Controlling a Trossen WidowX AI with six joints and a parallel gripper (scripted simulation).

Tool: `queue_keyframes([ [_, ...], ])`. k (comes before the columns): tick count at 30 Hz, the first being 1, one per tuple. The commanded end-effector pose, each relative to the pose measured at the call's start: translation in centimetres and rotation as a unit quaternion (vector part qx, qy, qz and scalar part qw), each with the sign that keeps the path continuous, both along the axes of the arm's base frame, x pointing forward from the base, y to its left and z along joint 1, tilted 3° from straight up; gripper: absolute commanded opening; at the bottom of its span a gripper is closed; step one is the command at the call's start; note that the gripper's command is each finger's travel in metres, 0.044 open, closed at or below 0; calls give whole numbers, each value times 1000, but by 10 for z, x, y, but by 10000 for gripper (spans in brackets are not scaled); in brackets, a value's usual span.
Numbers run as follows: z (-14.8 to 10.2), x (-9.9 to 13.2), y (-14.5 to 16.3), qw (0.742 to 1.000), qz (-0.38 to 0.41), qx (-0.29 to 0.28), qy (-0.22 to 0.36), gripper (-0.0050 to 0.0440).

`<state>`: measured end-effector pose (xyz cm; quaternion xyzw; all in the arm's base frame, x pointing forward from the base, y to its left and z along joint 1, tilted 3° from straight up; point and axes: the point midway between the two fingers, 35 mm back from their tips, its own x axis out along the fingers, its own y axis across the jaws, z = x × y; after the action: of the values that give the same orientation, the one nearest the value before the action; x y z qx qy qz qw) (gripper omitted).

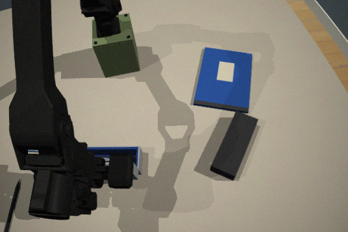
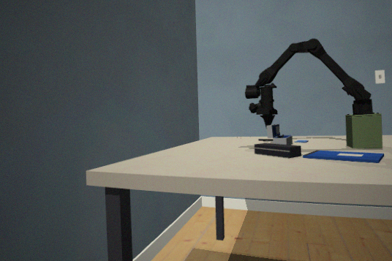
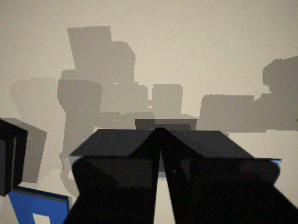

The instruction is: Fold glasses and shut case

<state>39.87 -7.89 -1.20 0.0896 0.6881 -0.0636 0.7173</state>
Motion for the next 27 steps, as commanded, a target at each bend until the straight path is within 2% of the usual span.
queue_keyframes([
  [1, 4, -4, 1, 1000, -3, 0, 1, 0],
  [27, 8, -22, 4, 1000, -3, 0, 1, 0],
])
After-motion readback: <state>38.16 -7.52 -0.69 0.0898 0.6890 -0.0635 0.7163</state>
